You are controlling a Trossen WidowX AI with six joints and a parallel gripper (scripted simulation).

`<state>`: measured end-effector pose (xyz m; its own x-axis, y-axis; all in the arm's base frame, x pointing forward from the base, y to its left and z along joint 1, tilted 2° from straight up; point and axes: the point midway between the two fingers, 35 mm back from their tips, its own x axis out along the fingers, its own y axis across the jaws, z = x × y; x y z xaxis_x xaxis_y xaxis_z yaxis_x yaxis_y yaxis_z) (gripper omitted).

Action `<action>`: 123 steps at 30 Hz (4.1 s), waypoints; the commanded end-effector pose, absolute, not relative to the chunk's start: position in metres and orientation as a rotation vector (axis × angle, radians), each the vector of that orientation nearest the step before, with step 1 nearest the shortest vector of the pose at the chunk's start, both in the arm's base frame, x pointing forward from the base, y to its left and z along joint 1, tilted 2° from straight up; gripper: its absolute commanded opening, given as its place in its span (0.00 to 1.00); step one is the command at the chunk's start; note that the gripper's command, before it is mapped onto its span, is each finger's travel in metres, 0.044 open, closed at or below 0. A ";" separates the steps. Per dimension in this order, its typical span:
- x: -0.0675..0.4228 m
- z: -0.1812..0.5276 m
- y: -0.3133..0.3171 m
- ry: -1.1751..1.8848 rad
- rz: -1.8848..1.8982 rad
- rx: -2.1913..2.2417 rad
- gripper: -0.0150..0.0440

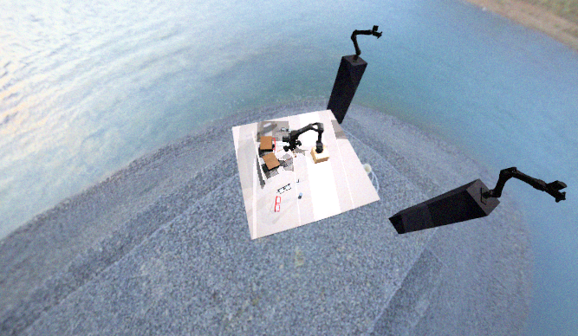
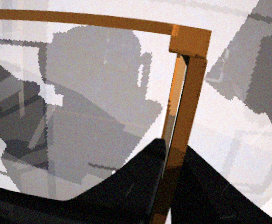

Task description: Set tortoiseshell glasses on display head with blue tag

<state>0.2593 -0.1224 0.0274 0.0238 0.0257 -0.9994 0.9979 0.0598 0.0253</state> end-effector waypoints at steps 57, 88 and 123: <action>0.299 0.010 -0.119 1.238 -1.140 1.198 0.25; 0.343 0.012 -0.116 1.235 -1.138 1.200 0.25; 0.393 0.015 -0.113 1.232 -1.134 1.202 0.25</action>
<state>0.3893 -0.1138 0.0178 0.0355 0.0243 -0.9991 0.9975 0.0597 0.0369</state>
